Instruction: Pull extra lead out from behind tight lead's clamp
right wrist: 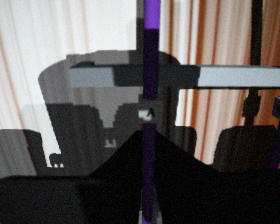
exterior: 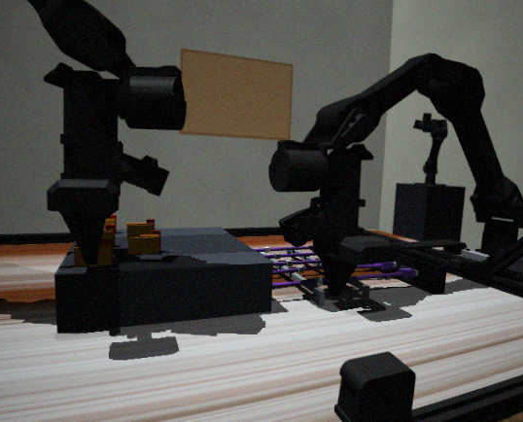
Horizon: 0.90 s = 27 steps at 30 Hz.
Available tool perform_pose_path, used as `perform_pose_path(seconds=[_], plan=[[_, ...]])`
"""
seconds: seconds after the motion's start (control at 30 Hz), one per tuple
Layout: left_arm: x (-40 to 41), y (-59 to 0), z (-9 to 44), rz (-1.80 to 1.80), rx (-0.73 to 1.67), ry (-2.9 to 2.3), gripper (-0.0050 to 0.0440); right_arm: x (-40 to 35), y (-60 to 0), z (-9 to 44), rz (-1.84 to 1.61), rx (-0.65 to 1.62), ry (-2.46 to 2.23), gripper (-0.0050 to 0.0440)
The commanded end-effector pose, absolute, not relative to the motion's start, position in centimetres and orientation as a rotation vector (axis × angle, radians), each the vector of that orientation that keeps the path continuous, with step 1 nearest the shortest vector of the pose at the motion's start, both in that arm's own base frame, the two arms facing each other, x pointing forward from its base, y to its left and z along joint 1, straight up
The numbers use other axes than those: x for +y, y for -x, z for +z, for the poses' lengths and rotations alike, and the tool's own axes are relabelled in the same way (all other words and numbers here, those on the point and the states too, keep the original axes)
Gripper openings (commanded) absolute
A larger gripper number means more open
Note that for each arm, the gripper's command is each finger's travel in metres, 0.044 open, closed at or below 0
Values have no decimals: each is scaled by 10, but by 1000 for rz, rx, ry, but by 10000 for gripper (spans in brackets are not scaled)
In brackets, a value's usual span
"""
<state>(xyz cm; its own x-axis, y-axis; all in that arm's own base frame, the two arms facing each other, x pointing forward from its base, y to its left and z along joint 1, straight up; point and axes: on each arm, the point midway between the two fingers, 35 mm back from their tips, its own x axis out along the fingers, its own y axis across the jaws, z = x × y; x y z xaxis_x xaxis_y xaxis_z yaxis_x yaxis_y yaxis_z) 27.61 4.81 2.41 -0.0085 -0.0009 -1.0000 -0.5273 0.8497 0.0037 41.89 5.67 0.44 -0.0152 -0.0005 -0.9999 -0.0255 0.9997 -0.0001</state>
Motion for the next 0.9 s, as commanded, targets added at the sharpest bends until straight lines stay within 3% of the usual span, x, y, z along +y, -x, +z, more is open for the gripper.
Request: perform_pose_path(seconds=[0.0, 0.87], plan=[[49, -280, 33, 433, 1511, 435, -50, 57, -424, 15, 23, 1556, 17, -50], [49, -280, 41, 435, 1514, 434, -50, 57, -424, 15, 23, 1556, 17, -50]])
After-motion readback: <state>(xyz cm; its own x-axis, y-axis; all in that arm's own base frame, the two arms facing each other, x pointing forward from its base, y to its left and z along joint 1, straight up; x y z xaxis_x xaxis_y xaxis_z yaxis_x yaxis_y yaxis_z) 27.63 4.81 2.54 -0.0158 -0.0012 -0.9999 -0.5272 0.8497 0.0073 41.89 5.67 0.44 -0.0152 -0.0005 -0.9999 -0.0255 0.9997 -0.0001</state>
